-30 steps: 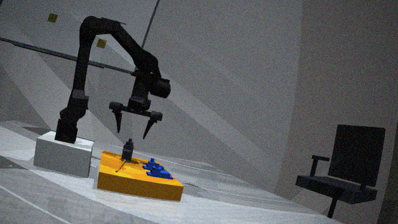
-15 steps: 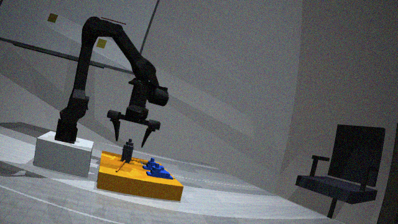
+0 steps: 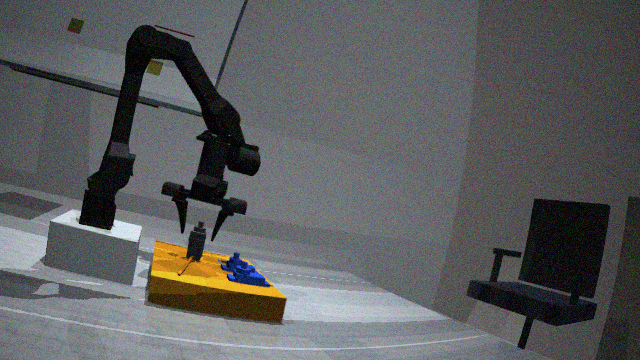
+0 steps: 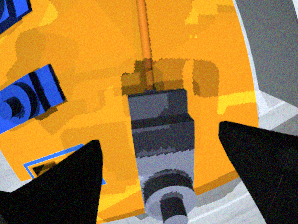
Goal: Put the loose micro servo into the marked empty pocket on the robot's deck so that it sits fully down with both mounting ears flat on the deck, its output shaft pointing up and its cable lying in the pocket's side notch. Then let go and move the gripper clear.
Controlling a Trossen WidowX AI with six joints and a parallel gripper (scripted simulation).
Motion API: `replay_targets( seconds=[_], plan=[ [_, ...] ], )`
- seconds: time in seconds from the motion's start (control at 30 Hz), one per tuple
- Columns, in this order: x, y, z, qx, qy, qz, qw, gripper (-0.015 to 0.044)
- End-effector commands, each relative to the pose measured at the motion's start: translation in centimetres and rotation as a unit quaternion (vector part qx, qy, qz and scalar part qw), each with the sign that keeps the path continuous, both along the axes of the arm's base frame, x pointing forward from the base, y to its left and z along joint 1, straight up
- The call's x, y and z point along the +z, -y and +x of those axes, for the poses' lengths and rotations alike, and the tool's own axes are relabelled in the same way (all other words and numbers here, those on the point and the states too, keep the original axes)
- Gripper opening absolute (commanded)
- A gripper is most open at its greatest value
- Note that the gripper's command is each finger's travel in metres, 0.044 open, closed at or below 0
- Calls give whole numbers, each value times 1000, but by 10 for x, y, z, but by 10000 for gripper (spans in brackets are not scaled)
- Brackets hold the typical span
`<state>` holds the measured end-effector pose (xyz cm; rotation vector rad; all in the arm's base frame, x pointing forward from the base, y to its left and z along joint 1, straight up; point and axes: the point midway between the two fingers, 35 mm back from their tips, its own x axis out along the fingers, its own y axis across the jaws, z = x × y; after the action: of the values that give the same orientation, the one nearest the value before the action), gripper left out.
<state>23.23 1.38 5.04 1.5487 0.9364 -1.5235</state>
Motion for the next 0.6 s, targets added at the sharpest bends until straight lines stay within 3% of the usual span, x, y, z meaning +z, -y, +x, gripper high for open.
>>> replay_targets(
  seconds=[0.0,0.13,0.3,0.4,0.57],
  plan=[
    [0,-1,0,-3,1,3,1000,230],
    [0,-1,0,-3,1,3,1000,125],
    [0,-1,0,-3,1,3,1000,92],
    [4,-1,0,-3,1,3,1000,13],
    [23,-1,-4,-3,0,3,1000,0]
  ],
)
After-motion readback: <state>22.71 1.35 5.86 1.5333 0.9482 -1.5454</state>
